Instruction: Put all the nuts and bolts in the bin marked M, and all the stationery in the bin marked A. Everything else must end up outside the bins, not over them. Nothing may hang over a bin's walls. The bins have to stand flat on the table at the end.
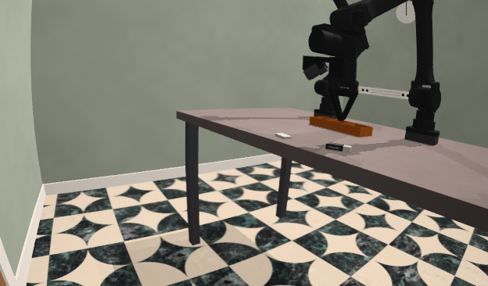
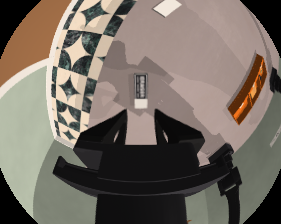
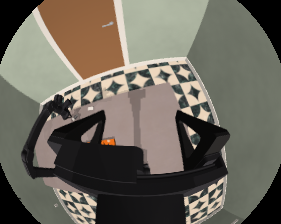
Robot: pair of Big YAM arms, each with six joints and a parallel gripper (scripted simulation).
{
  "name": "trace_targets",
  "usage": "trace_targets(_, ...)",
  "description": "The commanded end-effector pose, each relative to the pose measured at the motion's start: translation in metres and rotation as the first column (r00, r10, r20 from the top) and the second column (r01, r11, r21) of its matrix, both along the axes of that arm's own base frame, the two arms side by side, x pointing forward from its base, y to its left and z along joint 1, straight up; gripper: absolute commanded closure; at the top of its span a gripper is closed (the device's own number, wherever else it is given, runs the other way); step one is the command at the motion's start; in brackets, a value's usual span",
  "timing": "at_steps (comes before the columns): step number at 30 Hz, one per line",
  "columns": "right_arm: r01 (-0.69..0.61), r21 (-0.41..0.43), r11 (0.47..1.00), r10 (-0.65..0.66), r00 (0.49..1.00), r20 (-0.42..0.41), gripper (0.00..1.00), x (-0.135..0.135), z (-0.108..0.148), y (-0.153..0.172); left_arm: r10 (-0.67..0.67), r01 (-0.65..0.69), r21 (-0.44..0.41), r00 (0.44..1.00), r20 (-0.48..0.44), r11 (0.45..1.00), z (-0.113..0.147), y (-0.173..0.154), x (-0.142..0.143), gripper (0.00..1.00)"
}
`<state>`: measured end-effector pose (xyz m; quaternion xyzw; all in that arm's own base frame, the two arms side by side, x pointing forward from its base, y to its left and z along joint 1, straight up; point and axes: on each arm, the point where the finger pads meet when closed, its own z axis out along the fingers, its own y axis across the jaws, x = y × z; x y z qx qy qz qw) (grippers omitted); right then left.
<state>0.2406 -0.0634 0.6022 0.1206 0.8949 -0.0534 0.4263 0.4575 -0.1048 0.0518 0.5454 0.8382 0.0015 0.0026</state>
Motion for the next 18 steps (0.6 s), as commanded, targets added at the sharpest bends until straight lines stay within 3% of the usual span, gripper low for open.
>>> trace_targets(1, -0.003, -0.007, 1.0, 0.003, 1.0, -0.003, 0.0, -0.006, 0.001, 0.0, -0.007, 0.007, -0.005, 1.0, 0.015, 1.0, 0.005, -0.003, 0.015, 0.63)
trace_targets(15, -0.003, -0.007, 1.0, 0.003, 1.0, -0.003, 0.0, -0.006, 0.001, 0.0, -0.005, 0.005, -0.006, 1.0, 0.019, 1.0, 0.007, -0.003, 0.017, 0.63)
trace_targets(16, -0.003, -0.007, 1.0, 0.003, 1.0, -0.003, 0.0, -0.006, 0.001, 0.0, -0.005, 0.005, -0.002, 1.0, -0.001, 1.0, -0.01, 0.0, 0.005, 0.63)
trace_targets(18, -0.003, -0.007, 1.0, 0.003, 1.0, -0.003, 0.0, -0.006, 0.001, 0.0, -0.005, 0.005, 0.0, 1.0, -0.007, 1.0, -0.021, 0.001, 0.002, 0.63)
